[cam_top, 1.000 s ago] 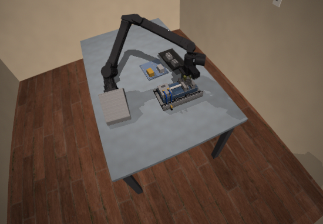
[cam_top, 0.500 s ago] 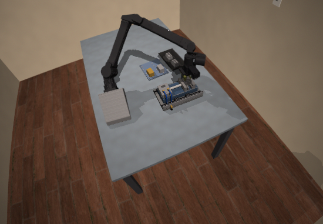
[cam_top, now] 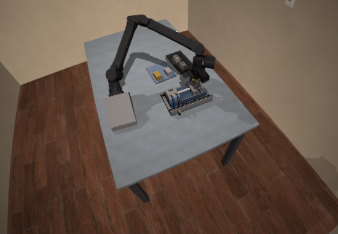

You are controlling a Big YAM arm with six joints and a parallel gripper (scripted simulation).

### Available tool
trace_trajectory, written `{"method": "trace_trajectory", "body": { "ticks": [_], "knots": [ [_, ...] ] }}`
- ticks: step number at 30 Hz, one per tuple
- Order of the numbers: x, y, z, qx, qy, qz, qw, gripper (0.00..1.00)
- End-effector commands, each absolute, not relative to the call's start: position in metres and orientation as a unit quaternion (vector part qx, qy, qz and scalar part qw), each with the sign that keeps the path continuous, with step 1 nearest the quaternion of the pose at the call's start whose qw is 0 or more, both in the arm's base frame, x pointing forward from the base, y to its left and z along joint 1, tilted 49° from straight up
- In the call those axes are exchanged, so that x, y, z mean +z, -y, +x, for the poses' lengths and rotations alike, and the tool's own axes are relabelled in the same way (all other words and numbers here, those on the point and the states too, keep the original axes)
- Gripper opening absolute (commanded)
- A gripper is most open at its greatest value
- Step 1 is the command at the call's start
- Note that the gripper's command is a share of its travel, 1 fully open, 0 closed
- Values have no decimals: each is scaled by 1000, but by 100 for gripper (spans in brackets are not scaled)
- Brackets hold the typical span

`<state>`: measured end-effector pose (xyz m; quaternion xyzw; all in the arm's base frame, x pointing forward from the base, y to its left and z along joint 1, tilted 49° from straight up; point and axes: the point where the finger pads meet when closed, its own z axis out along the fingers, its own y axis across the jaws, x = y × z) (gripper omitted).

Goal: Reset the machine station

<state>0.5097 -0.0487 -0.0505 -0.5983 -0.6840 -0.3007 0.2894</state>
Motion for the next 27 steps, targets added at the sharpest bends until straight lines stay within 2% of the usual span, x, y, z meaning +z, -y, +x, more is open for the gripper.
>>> {"method": "trace_trajectory", "body": {
  "ticks": [1,27],
  "knots": [
    [-32,52,524,-310,695,-590,270,0],
    [-35,48,524,-309,696,-589,271,0]
  ]
}}
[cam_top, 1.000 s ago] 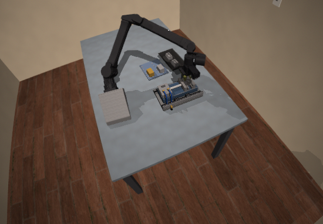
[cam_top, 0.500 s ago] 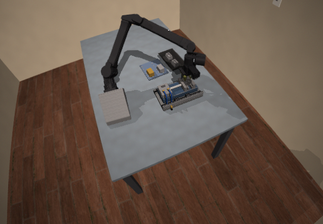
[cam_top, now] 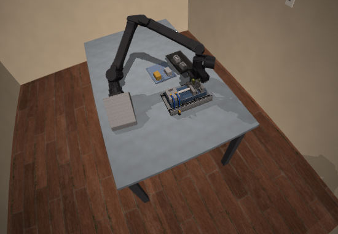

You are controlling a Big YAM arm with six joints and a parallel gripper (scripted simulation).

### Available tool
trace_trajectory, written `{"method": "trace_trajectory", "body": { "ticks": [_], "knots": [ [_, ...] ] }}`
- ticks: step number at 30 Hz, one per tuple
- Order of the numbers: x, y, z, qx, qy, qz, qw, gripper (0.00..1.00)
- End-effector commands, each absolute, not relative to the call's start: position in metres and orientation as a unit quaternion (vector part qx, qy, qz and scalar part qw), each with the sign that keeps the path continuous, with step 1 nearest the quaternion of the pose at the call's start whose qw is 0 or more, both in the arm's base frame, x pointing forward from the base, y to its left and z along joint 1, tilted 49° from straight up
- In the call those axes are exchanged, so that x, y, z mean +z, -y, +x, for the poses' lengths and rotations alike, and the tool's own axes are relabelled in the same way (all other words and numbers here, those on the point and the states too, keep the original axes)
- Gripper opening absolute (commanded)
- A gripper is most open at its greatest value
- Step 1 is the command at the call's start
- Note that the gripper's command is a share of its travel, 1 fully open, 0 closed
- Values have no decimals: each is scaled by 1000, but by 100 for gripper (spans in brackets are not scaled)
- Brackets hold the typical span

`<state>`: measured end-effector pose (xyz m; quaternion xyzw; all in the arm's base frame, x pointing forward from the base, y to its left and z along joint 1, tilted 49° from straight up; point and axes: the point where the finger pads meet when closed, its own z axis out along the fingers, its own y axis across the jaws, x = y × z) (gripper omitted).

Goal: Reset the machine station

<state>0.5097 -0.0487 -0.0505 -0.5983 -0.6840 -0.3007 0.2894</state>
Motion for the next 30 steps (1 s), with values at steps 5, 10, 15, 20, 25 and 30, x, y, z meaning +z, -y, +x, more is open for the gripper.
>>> {"method": "trace_trajectory", "body": {
  "ticks": [5,10,15,20,25,30],
  "knots": [
    [-37,46,524,-309,696,-589,272,0],
    [-40,44,523,-308,695,-589,274,0],
    [-41,43,522,-306,694,-590,277,0],
    [-42,43,521,-306,693,-591,278,0],
    [-42,43,521,-306,692,-591,278,0],
    [-42,44,521,-306,692,-592,278,0]
  ]
}}
